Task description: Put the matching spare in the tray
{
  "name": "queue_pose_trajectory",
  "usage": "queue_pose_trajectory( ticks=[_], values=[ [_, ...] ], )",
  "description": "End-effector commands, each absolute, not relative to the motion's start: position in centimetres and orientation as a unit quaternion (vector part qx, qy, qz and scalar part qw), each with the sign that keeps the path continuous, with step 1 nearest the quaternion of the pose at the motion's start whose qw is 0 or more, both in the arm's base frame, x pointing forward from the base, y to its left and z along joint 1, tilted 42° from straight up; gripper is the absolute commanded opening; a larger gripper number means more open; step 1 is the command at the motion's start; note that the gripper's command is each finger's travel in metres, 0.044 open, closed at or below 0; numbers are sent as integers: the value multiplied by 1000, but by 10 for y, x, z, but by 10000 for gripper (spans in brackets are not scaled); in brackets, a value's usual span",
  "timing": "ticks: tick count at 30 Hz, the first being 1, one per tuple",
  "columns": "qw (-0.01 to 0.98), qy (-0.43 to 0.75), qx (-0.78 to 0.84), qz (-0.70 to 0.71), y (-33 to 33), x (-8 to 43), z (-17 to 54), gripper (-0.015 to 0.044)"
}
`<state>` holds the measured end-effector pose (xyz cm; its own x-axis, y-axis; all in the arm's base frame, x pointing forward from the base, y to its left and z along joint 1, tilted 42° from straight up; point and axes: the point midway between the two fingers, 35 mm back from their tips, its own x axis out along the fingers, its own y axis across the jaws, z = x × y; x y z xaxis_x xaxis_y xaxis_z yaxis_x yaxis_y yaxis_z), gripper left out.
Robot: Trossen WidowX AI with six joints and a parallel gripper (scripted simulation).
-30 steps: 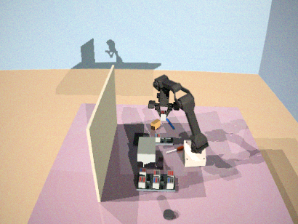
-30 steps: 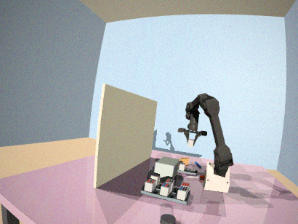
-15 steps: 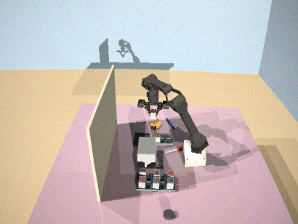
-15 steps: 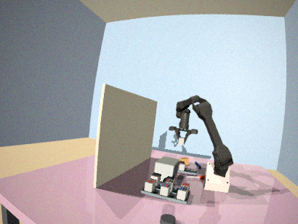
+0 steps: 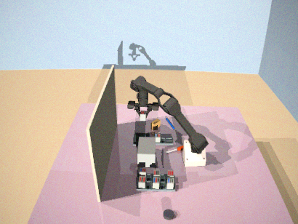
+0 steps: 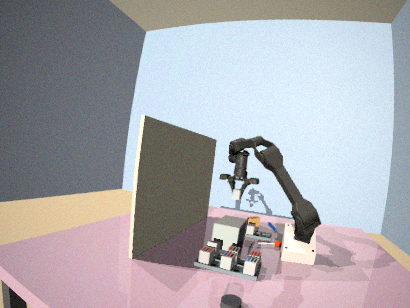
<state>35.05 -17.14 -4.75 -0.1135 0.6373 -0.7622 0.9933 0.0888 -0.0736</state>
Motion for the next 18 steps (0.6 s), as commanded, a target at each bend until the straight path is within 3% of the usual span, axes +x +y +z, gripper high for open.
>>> queue_pose_trajectory(
  ticks=[1,18],
  values=[
    [284,680,602,-307,-165,361,-49,0],
    [285,680,602,-307,-159,362,-58,0]
  ],
)
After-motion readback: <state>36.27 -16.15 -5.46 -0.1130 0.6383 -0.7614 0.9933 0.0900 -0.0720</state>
